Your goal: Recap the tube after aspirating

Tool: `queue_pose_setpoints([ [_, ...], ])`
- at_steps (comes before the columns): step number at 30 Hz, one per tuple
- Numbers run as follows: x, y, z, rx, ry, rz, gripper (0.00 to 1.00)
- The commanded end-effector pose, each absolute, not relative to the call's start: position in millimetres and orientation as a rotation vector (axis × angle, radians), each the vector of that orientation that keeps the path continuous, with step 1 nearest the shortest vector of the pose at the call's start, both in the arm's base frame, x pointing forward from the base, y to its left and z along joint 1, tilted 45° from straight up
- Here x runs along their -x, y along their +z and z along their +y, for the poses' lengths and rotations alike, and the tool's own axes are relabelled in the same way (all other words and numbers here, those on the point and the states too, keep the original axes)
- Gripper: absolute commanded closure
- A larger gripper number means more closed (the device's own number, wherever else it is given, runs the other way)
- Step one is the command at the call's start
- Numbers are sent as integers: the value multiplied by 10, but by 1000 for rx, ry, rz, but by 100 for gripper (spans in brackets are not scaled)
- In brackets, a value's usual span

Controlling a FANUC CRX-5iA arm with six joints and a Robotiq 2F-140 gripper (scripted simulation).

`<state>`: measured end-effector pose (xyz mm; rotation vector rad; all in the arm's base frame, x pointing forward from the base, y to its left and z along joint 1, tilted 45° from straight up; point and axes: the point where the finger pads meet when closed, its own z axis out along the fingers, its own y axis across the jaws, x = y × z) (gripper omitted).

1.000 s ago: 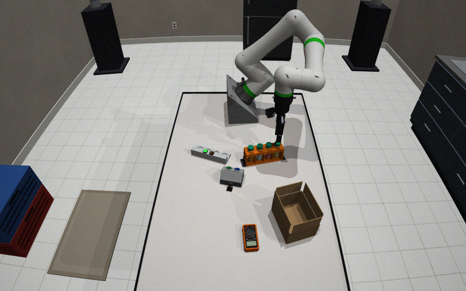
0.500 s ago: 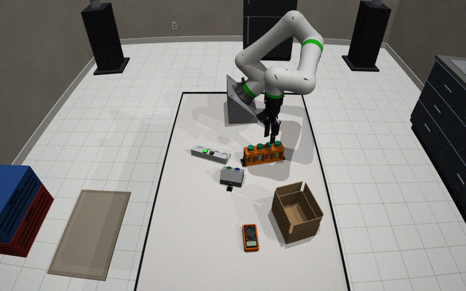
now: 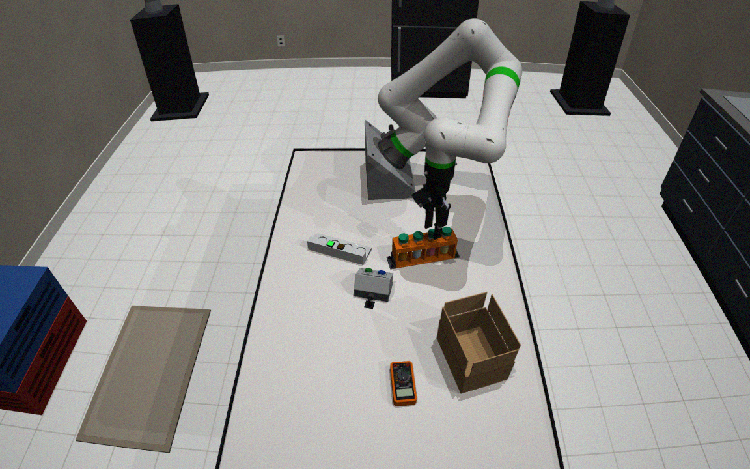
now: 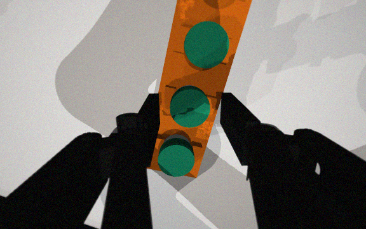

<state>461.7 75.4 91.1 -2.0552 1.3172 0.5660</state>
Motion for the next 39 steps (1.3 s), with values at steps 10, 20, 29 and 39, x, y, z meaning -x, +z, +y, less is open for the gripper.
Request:
queue_pose_setpoints([
  [10, -4621, 894, 768, 2055, 563, 1318, 59],
  [20, -4620, 858, 803, 2055, 563, 1318, 59],
  [29, -4620, 844, 817, 2055, 563, 1318, 70],
  [39, -4620, 844, 817, 2055, 563, 1318, 70],
])
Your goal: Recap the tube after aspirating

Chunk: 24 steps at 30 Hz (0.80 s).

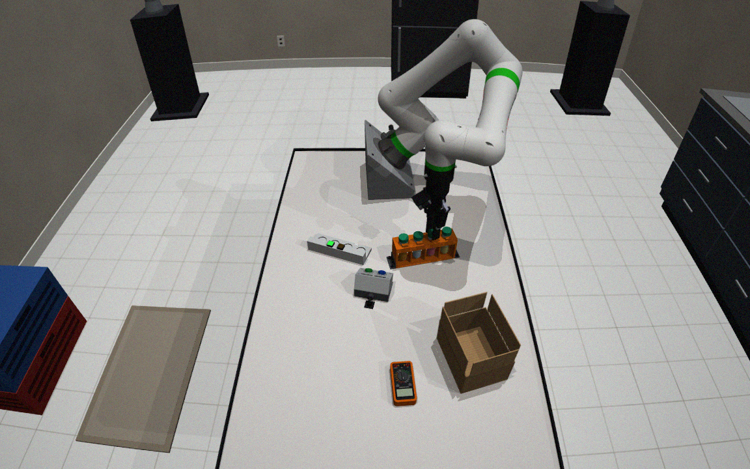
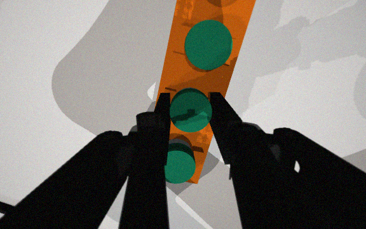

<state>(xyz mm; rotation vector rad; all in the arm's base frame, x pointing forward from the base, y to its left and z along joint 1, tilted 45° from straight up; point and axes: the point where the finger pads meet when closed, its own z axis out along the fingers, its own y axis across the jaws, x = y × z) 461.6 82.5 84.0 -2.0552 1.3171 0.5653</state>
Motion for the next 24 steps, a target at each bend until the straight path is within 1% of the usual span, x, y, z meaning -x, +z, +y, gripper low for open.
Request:
queue_pose_setpoints([
  [1, -4620, 844, 817, 2055, 563, 1318, 70],
  [24, -4620, 844, 817, 1826, 717, 1701, 70],
])
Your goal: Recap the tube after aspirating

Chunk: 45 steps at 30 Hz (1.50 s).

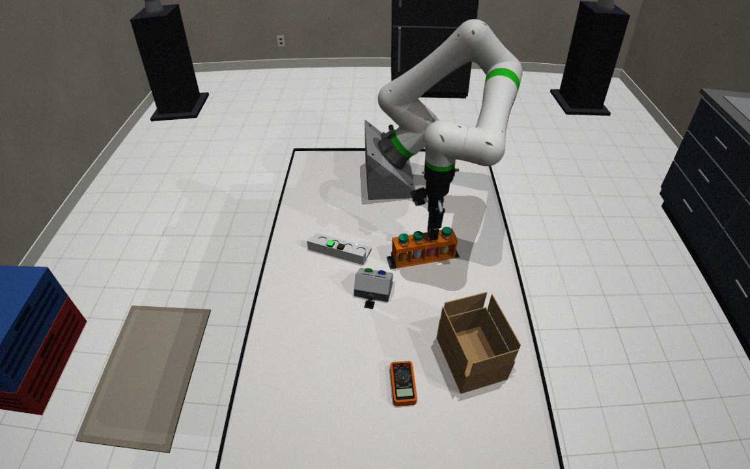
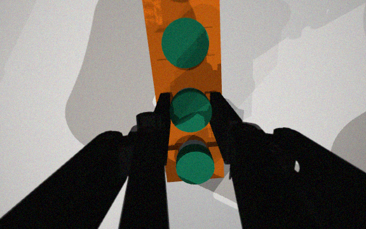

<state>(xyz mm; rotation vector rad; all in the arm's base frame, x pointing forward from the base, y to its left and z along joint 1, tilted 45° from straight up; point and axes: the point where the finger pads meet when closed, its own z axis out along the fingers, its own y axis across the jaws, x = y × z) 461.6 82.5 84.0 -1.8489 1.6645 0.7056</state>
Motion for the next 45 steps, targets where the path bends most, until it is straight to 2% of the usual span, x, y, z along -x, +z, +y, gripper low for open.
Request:
queue_pose_setpoints([
  [1, -4620, 844, 817, 1811, 725, 1721, 70],
  [8, -4620, 844, 817, 1728, 769, 1831, 70],
  [9, -4620, 843, 817, 1728, 769, 1831, 59],
  [39, -4629, 1168, 498, 1728, 769, 1831, 59],
  [45, -4694, 913, 241, 1973, 625, 1472, 59],
])
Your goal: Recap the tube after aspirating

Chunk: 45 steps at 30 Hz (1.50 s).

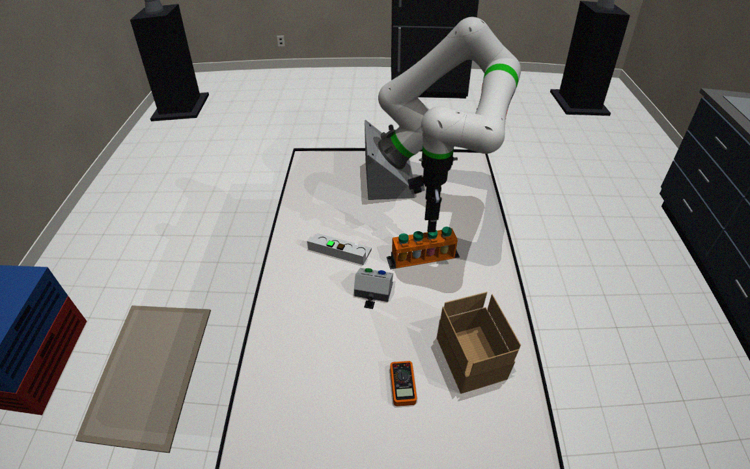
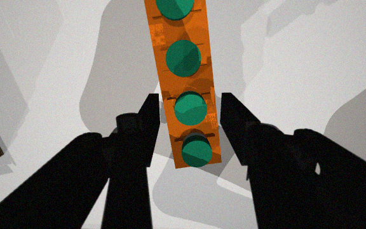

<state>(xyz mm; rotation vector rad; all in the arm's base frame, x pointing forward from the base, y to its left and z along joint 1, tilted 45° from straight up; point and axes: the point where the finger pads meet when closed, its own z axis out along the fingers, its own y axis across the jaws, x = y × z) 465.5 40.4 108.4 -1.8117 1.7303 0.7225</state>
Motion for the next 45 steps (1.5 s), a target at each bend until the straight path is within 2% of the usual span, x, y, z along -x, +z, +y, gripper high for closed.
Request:
queue_pose_setpoints([
  [1, -4700, 888, 215, 1995, 609, 1433, 59],
  [45, -4713, 505, 432, 2055, 563, 1318, 59],
])
